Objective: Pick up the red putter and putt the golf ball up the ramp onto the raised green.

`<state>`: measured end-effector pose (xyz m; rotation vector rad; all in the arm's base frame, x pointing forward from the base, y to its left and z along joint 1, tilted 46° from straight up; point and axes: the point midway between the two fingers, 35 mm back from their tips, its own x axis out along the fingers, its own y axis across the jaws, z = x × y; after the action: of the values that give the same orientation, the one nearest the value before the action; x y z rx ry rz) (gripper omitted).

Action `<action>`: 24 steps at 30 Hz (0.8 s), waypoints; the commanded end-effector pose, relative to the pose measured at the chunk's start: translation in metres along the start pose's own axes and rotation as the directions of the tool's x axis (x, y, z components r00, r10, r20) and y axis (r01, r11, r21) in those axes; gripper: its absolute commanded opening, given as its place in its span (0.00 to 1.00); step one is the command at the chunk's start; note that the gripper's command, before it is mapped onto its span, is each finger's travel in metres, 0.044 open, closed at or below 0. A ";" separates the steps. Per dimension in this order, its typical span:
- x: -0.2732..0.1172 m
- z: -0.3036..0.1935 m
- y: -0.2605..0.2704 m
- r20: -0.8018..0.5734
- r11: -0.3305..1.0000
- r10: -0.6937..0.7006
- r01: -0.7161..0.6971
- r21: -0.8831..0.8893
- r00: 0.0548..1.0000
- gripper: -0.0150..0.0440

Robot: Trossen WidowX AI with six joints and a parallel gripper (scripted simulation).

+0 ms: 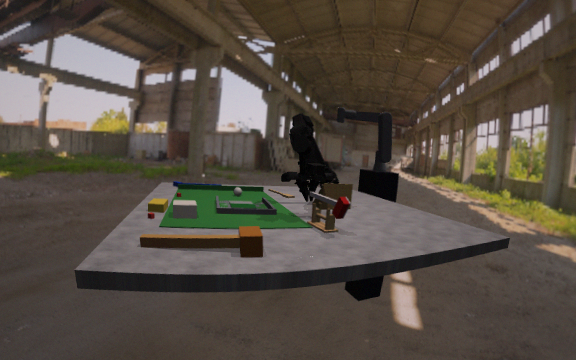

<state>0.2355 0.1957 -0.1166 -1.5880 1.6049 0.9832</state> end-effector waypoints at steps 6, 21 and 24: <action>-0.056 0.014 0.003 0.018 1.000 -0.004 0.004 0.004 1.000 0.25; -0.085 -0.041 -0.032 0.022 0.977 -0.049 0.044 0.208 0.999 0.25; -0.095 -0.061 -0.042 0.025 0.958 -0.066 0.056 0.280 0.998 0.25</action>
<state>0.2708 0.2047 -0.0304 -1.4659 1.5948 0.7959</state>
